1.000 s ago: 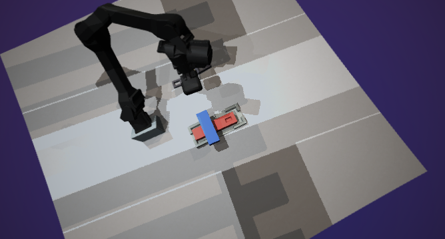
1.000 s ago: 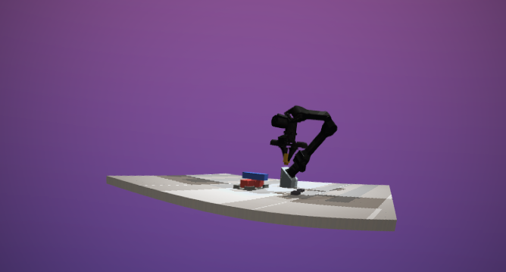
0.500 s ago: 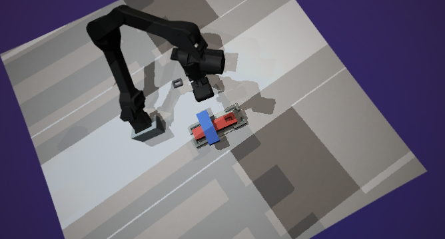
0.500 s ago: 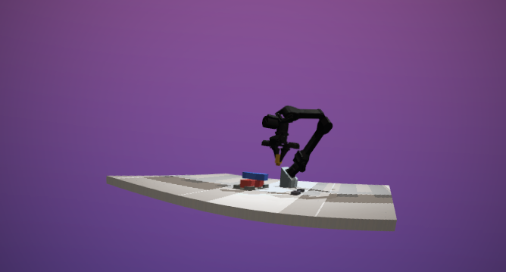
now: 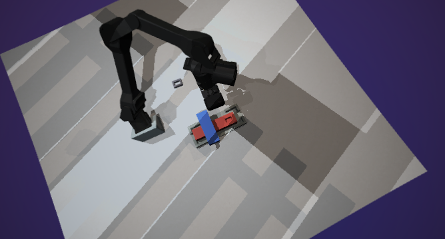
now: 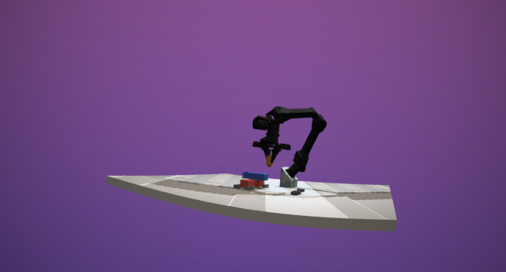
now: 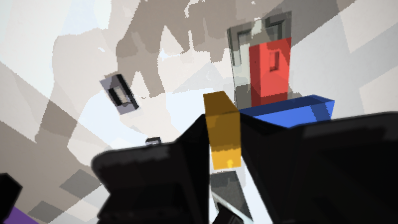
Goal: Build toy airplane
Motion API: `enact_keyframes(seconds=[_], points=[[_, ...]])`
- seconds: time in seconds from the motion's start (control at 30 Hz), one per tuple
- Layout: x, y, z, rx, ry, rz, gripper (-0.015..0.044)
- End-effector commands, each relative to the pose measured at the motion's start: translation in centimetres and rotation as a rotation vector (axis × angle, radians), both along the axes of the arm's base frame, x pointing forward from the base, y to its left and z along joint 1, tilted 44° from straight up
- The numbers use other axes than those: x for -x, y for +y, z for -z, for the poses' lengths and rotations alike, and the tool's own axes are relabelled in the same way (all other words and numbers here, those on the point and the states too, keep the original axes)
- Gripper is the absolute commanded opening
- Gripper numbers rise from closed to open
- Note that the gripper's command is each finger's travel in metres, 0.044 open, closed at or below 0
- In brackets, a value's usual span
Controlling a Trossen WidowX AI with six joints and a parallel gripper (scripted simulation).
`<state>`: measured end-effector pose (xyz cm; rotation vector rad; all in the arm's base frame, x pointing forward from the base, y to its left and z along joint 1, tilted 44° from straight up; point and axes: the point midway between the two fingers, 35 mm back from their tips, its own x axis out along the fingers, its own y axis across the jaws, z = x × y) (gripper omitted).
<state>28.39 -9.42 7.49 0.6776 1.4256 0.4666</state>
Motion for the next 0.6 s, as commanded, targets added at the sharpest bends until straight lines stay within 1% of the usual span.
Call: enact_keyframes(seconds=[0.0, 0.57], points=[[-0.4, -0.7, 1.0, 0.004, -0.002, -0.010, 0.0000], [-1.6, -3.1, 5.5, -0.003, -0.008, -0.032, 0.0000]])
